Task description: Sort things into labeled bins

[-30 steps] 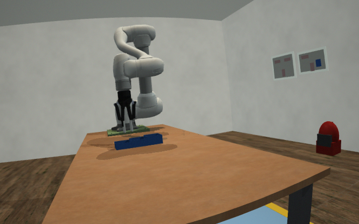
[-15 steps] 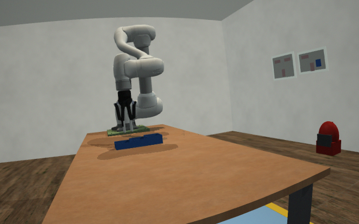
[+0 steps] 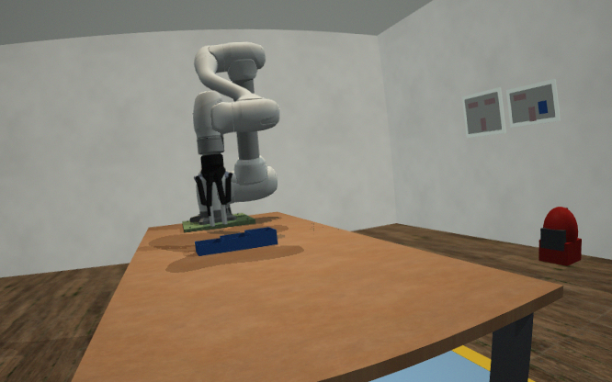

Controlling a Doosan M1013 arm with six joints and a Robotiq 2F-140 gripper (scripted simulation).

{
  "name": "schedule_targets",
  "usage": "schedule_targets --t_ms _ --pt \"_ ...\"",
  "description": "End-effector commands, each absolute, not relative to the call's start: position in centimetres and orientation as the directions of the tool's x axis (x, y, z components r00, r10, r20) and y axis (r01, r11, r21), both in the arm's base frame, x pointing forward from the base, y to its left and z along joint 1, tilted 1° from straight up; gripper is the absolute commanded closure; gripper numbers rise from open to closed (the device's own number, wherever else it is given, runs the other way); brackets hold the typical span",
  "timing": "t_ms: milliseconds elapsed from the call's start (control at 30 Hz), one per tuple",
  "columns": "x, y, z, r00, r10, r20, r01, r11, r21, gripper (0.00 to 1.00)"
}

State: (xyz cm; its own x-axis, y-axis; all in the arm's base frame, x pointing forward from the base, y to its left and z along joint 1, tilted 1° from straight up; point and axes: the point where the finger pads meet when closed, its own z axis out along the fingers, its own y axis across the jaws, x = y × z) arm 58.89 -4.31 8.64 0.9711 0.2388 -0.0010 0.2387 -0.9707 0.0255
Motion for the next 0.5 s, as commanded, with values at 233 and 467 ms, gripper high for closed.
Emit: schedule_targets --t_ms 233,467 --pt "58.9 -4.4 5.9 0.971 0.239 -0.001 0.239 -0.971 0.025 0.75" --pt "58.9 -4.5 3.2 0.971 0.239 -0.001 0.239 -0.971 0.025 0.75"
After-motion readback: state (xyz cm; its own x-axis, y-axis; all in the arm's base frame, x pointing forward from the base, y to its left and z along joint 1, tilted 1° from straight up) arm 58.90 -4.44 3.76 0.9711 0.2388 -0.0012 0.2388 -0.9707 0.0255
